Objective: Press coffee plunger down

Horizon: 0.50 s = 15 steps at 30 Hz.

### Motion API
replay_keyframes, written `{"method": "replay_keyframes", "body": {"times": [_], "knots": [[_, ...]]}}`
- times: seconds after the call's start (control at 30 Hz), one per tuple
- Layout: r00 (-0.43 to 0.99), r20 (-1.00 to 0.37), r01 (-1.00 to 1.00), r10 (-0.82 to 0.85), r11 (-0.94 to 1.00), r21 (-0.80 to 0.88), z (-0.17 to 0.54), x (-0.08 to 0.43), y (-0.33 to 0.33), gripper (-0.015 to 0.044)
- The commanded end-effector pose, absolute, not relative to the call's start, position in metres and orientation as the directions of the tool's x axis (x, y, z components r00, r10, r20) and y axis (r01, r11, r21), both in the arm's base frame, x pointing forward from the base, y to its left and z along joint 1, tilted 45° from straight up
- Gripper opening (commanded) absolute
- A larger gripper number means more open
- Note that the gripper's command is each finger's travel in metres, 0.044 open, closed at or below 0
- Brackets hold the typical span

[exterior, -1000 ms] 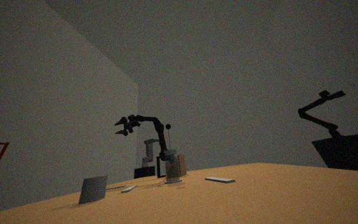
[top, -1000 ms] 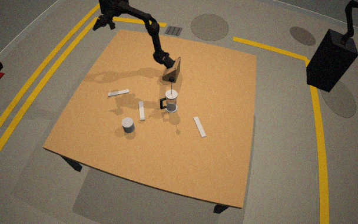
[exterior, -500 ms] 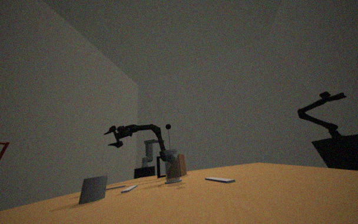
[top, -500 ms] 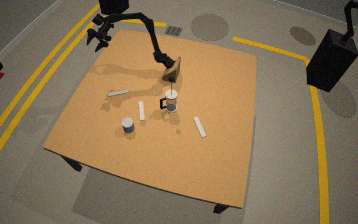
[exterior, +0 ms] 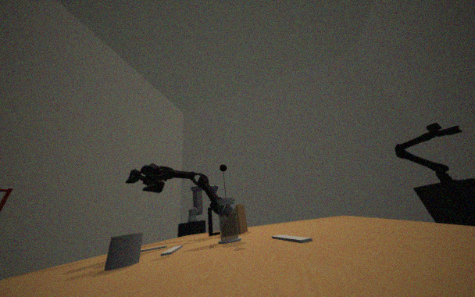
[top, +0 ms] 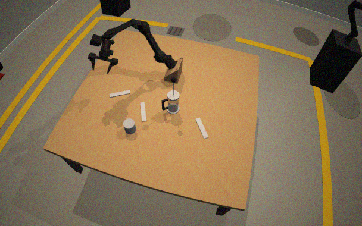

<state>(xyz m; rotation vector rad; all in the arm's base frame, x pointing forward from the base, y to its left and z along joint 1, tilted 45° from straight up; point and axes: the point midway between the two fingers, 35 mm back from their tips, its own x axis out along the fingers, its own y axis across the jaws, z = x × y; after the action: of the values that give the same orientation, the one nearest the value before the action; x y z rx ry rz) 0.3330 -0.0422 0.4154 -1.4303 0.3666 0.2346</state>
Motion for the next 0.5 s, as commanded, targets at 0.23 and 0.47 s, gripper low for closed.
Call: {"method": "replay_keyframes", "body": {"times": [0.23, 0.47], "knots": [[0.798, -0.602, -0.555, 0.023, 0.415, -0.721, 0.309, 0.365, 0.095, 0.044], [0.75, -0.662, -0.572, 0.0, 0.502, -0.648, 0.252, 0.341, 0.175, 0.044]]}}
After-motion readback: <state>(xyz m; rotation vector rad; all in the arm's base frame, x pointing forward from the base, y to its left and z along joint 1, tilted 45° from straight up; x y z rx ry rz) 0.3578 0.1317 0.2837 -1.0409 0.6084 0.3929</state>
